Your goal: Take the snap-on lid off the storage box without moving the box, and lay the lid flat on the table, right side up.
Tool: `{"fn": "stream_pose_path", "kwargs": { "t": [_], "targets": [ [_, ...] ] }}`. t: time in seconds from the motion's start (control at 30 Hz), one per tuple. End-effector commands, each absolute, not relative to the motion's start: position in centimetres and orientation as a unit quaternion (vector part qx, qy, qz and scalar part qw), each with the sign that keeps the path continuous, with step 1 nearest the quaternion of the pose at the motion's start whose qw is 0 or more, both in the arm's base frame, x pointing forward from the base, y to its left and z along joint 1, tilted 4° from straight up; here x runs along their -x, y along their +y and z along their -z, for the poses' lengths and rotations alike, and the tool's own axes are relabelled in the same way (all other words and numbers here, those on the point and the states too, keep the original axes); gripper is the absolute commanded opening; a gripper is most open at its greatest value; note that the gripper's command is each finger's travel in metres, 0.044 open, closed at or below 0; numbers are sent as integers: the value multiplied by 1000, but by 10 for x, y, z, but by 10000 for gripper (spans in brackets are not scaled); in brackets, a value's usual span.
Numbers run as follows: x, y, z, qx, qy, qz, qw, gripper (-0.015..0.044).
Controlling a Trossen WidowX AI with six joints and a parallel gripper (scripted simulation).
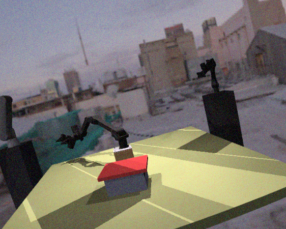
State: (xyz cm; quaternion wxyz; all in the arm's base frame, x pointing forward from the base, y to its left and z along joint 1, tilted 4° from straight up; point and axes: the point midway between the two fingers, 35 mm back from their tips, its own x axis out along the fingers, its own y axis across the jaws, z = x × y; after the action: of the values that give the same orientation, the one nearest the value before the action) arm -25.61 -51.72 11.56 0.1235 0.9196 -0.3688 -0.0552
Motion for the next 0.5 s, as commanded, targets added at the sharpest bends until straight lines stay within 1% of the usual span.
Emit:
{"fn": "stream_pose_path", "kwargs": {
  "t": [0.0,0.1,0.17,0.23,0.33,0.4,0.47],
  "targets": [
    [256,-517,-117,-920,-369,55,124,374],
    [257,-522,-118,-909,-380,75,154,295],
    [230,-537,-125,-908,-374,86,167,243],
    [194,-551,-132,-912,-361,91,169,235],
    [155,-563,-140,-917,-347,98,172,235],
    [142,-566,-143,-918,-343,100,172,235],
    [107,-572,-149,-922,-330,106,175,235]
  ]
}}
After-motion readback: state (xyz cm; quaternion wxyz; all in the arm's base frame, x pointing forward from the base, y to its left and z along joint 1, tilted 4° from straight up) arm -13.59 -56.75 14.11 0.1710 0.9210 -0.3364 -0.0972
